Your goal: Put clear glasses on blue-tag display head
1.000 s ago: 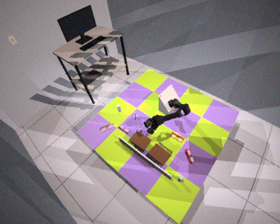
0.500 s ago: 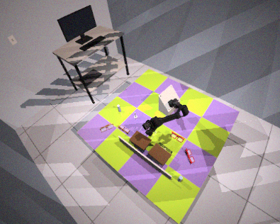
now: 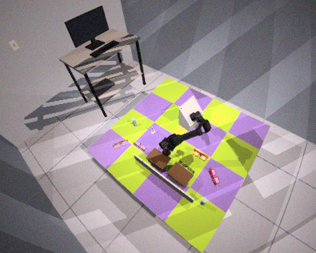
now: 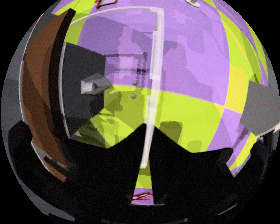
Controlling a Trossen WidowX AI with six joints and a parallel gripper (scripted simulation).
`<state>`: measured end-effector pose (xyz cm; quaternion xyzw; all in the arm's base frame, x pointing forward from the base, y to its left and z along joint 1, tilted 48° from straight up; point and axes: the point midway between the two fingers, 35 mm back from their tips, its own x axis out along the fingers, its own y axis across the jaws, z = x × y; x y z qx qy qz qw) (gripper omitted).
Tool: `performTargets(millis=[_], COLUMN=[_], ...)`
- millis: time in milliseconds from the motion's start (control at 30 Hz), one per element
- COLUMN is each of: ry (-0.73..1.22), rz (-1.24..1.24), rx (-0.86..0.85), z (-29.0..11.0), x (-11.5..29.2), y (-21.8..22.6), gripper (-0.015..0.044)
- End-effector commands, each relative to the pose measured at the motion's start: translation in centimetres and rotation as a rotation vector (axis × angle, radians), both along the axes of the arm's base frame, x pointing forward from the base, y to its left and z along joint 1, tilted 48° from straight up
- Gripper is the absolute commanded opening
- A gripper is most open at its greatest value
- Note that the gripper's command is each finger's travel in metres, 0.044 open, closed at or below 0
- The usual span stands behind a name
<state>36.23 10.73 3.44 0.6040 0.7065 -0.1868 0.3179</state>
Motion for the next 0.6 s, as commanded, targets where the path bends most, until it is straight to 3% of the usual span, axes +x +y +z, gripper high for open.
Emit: performTargets(millis=[0,567], ry=[0.001,0.0], rz=[-0.003,-0.003], rx=[0.004,0.005], z=[0.2,0.4], x=[0.7,3.1], y=[0.2,0.7], gripper=[0.0,0.0])
